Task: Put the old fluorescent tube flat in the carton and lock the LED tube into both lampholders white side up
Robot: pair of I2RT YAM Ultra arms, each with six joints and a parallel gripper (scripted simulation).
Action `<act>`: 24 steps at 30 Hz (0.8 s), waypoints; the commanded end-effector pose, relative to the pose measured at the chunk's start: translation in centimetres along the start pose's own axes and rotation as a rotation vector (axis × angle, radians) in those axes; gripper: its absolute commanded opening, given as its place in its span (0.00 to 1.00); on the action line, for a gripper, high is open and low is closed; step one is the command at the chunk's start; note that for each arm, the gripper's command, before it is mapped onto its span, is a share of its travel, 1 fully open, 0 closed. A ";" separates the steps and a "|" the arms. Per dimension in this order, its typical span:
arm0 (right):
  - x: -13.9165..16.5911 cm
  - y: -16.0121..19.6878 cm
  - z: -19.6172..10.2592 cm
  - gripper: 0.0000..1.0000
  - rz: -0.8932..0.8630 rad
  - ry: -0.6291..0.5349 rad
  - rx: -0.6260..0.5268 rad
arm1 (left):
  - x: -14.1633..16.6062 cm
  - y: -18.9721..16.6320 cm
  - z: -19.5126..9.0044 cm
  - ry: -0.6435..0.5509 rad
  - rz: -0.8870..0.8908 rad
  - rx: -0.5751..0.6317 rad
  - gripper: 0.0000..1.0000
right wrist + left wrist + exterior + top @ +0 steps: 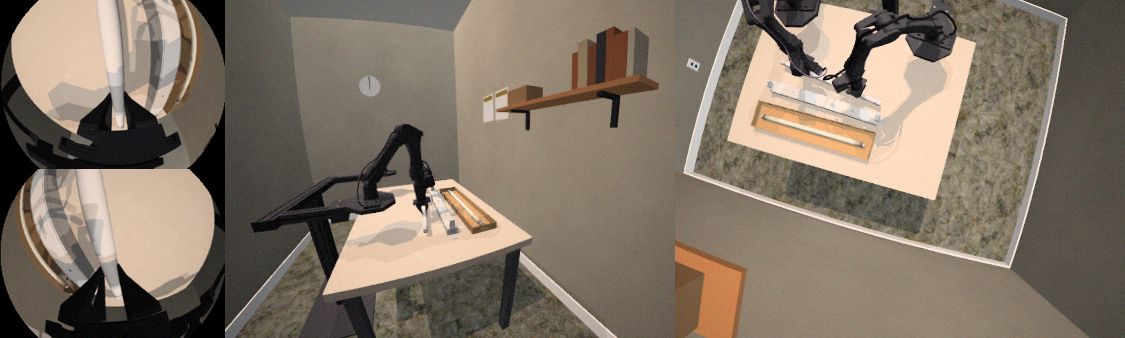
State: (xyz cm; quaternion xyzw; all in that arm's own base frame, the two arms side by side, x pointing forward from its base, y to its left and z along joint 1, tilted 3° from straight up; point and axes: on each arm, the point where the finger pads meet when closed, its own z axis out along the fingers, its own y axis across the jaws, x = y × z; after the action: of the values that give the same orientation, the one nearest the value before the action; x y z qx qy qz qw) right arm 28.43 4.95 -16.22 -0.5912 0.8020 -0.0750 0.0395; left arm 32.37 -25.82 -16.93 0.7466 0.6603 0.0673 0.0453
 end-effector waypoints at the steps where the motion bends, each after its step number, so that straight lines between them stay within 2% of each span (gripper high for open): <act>1: -0.5 -1.4 -0.9 0.11 0.004 -0.006 0.080 | -0.4 0.6 -1.1 0.005 0.009 -0.055 0.11; 12: -0.4 -1.4 -0.8 0.11 0.012 -0.006 0.151 | -0.3 0.8 -1.0 0.003 0.001 -0.128 0.11; 15: -0.2 -0.8 -0.8 0.11 0.004 0.001 0.122 | 0.0 0.1 -0.9 0.014 0.020 -0.097 0.11; 17: -0.2 -1.2 -0.8 0.11 0.012 -0.002 0.147 | 0.3 1.1 -1.2 0.006 -0.011 -0.129 0.11; 24: -0.1 -0.7 -0.3 0.11 0.008 0.006 0.164 | -0.3 0.6 -1.0 0.004 0.001 -0.158 0.11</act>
State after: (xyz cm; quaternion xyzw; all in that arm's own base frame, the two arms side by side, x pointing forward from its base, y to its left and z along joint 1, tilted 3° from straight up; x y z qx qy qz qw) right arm 28.55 4.91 -16.21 -0.5882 0.7965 -0.1205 0.0719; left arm 32.47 -25.84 -16.86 0.7426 0.6558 0.1049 0.0864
